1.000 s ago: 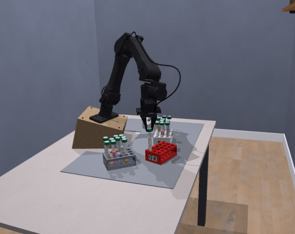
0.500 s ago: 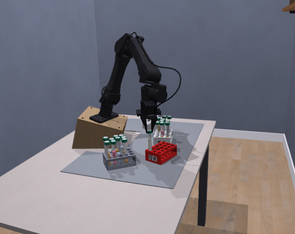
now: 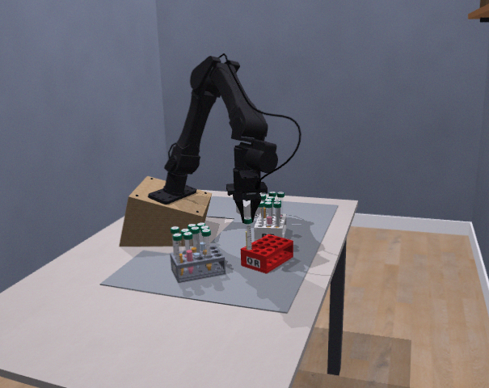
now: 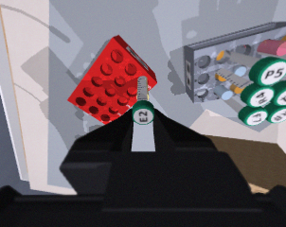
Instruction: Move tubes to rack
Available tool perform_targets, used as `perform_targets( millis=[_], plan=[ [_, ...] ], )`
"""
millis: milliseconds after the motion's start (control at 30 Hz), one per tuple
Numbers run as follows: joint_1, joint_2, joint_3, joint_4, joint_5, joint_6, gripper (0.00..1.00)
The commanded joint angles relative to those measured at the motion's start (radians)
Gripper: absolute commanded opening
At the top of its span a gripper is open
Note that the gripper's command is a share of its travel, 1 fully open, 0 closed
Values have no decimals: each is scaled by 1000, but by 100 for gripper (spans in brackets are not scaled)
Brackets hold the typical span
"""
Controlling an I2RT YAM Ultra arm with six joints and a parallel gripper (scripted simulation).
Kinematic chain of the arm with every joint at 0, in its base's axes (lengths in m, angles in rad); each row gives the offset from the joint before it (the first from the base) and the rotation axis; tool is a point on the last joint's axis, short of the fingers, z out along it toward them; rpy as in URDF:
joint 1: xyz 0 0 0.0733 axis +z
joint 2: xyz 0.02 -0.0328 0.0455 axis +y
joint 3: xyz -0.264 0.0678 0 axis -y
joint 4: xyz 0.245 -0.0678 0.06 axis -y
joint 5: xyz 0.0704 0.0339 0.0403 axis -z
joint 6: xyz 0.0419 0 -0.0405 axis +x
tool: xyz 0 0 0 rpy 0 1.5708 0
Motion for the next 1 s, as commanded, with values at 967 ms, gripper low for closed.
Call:
perform_targets(
  millis=[967],
  plan=[
    [15, 28, -37, 60, -2, 16, 0]
  ],
)
